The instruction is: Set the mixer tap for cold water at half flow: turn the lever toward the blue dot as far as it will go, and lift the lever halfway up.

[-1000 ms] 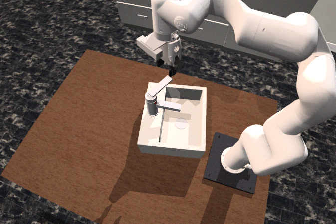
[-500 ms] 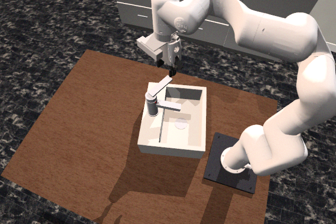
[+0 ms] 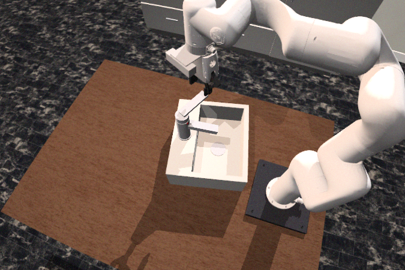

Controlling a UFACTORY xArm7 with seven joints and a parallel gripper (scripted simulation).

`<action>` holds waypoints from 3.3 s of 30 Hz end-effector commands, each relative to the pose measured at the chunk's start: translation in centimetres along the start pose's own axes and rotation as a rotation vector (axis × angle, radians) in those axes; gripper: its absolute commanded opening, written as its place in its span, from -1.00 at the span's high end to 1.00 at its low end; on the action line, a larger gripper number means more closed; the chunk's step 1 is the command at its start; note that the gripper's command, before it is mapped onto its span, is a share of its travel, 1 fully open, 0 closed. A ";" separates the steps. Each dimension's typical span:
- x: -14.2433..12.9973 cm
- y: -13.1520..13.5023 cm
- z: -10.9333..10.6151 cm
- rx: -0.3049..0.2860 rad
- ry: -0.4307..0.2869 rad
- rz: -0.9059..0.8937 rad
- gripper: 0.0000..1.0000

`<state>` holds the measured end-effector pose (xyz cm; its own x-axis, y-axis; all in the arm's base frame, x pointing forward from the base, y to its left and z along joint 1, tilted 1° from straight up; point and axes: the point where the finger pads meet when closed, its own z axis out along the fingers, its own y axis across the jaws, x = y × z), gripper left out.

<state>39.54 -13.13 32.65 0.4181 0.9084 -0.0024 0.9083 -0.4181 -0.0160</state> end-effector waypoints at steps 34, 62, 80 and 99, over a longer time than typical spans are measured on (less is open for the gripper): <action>0.0 0.1 3.4 -0.004 0.001 0.000 -0.35; 0.0 0.2 3.4 -0.004 0.001 0.000 -0.35; 0.0 0.2 3.4 -0.004 0.001 0.000 -0.35; 0.0 0.2 4.1 -0.004 0.001 0.000 -0.35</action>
<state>39.59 -13.15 28.65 0.4181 0.9084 -0.0023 0.9083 -0.4181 -0.0157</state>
